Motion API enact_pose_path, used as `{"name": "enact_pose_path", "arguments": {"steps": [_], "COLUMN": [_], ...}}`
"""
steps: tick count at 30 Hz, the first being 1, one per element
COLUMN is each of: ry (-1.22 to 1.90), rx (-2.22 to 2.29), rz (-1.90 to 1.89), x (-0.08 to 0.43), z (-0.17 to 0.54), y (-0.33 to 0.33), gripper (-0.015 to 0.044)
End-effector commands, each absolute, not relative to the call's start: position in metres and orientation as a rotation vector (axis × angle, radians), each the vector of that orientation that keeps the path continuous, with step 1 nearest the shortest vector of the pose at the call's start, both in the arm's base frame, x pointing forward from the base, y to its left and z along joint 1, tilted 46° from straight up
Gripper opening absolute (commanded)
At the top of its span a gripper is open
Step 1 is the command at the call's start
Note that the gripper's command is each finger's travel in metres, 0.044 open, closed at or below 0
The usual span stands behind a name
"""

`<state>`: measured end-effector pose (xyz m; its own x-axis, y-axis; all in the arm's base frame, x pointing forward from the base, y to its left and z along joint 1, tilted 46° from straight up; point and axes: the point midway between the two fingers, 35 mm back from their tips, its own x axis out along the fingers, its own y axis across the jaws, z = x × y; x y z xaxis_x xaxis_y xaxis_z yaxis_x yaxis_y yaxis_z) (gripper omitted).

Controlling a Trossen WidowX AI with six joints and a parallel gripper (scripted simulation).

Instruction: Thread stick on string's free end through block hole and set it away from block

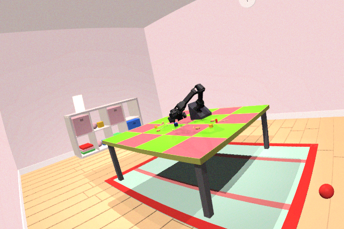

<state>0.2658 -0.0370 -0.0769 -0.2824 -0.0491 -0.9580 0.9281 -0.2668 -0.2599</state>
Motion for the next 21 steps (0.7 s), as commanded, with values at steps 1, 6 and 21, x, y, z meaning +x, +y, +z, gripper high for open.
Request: {"name": "enact_pose_path", "arguments": {"steps": [1, 6, 21], "ry": [1.181, 1.181, 1.181], "rx": [1.208, 1.208, 1.208], "rz": [-1.628, -1.628, -1.628], "x": [0.2801, 0.2803, 0.2803], "z": [-0.0354, -0.0327, -0.0327], "y": [-0.0456, -0.0461, -0.0461], "gripper": [0.0244, 0.0244, 0.0244]}}
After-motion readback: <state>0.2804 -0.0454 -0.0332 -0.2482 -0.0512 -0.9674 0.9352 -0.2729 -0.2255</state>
